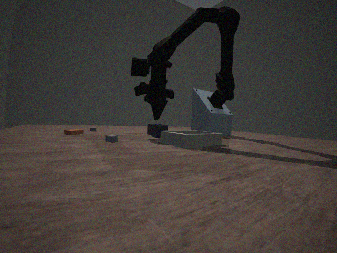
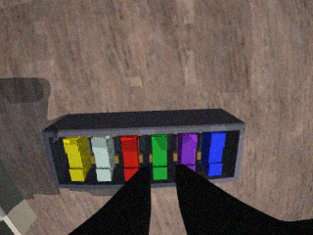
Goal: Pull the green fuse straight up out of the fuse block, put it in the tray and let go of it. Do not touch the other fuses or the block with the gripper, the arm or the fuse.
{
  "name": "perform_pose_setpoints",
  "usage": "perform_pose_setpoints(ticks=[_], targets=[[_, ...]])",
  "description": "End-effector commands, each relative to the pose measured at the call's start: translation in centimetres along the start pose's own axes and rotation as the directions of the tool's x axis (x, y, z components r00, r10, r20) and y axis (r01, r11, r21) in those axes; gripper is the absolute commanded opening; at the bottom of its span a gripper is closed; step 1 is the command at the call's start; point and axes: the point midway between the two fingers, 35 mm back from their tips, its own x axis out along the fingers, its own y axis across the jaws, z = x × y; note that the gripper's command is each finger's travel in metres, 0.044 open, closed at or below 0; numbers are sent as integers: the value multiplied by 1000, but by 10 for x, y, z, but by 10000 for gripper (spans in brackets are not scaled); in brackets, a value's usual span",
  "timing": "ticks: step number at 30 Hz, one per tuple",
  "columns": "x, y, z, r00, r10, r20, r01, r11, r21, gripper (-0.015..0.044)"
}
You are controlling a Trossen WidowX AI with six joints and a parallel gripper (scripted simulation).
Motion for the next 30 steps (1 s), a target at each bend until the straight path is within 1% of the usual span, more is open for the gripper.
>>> perform_pose_setpoints(ticks=[1,10,30], targets=[[5,1,-1,1000,6,-3,-6,1000,5,64],[13,0,-2,1000,7,-4,-7,1000,5,64],[19,0,-2,1000,7,-4,-7,1000,5,64]])
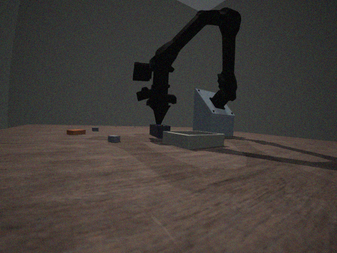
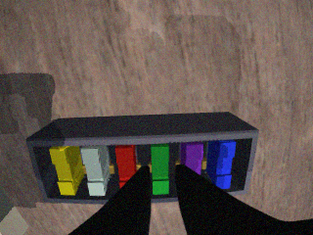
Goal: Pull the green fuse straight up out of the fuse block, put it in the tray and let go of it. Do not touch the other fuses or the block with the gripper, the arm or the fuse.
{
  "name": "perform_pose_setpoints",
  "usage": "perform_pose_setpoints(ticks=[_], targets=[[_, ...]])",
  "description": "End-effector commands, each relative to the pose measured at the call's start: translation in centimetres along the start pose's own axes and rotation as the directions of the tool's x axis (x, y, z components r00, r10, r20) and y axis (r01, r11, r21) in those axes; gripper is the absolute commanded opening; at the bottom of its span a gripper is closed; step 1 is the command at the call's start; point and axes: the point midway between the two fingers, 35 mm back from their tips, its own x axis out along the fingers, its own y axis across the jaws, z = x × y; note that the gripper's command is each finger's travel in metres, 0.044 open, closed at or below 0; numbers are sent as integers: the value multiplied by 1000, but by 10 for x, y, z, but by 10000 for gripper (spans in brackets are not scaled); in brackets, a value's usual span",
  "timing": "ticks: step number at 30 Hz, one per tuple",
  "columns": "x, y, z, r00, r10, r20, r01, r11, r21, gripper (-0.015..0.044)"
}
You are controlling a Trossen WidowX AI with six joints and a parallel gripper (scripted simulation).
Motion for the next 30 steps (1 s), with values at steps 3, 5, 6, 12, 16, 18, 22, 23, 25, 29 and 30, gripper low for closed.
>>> perform_pose_setpoints(ticks=[3,5,6,12,16,18,22,23,25,29,30], targets=[[6,1,0,1000,6,-1,-6,1000,3,64],[7,1,-1,1000,6,-2,-6,1000,3,64],[8,1,-1,1000,6,-2,-6,1000,3,64],[7,0,-1,1000,0,-2,0,1000,0,51],[7,0,-1,1000,0,-2,0,1000,0,24],[7,0,-1,1000,0,-2,0,1000,0,11],[7,0,-1,1000,0,-2,0,1000,0,0],[7,0,-1,1000,0,-2,0,1000,0,0],[7,0,-1,1000,0,-2,0,1000,0,0],[5,0,0,1000,0,-2,0,1000,1,0],[4,0,0,1000,0,-2,0,1000,1,0]])
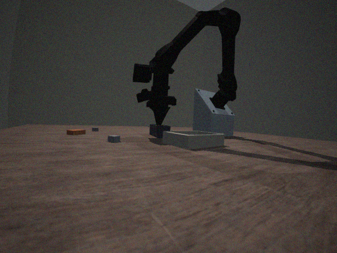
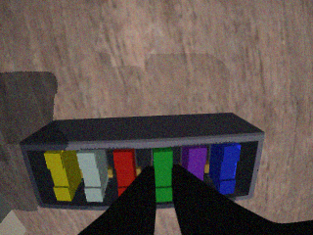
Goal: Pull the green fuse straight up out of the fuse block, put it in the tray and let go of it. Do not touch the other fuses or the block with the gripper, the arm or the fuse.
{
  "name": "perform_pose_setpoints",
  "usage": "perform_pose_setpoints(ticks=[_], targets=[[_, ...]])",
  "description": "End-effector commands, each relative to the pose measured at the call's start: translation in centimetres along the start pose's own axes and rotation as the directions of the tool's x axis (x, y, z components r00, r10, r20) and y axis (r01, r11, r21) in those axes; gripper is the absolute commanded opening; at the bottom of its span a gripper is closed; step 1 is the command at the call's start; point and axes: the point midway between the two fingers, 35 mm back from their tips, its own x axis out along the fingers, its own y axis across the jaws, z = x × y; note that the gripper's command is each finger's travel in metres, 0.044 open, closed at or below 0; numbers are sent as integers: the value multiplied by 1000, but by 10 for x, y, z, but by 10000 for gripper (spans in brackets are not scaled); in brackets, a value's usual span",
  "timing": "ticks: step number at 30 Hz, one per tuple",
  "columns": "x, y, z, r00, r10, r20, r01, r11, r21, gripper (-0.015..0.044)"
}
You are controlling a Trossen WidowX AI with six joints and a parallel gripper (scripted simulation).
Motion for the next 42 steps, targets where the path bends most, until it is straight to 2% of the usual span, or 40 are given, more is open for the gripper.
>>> perform_pose_setpoints(ticks=[1,42], targets=[[-2,0,0,1000,-1,0,1,1000,-3,0],[-22,0,1,1000,0,1,0,1000,-2,0]])
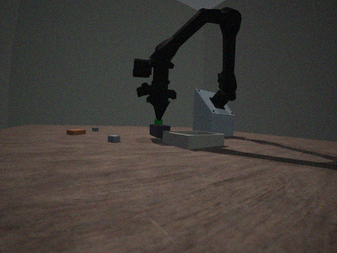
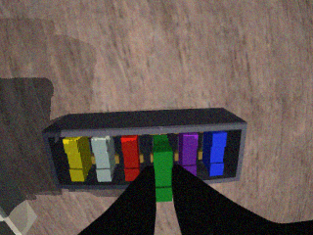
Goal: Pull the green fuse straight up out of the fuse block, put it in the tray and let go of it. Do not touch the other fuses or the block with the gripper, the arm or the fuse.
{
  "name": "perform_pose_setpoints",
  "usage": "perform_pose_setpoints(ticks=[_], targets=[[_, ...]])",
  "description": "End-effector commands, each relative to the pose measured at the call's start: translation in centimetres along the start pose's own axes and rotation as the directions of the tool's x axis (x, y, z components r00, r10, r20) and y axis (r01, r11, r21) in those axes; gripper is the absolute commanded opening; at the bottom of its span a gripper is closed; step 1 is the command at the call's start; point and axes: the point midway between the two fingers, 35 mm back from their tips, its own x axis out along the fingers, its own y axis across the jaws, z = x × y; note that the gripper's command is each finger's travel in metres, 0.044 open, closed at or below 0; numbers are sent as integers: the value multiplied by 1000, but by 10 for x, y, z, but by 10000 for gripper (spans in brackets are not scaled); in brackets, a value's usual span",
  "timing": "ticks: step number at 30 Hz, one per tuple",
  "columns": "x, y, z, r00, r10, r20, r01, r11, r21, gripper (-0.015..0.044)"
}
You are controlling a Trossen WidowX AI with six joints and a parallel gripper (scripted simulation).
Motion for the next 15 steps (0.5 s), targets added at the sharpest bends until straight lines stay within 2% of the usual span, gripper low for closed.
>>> perform_pose_setpoints(ticks=[1,15], targets=[[-2,-1,0,1000,-5,-2,5,1000,-4,0],[-9,-1,0,1000,-4,-2,4,1000,-3,0]])
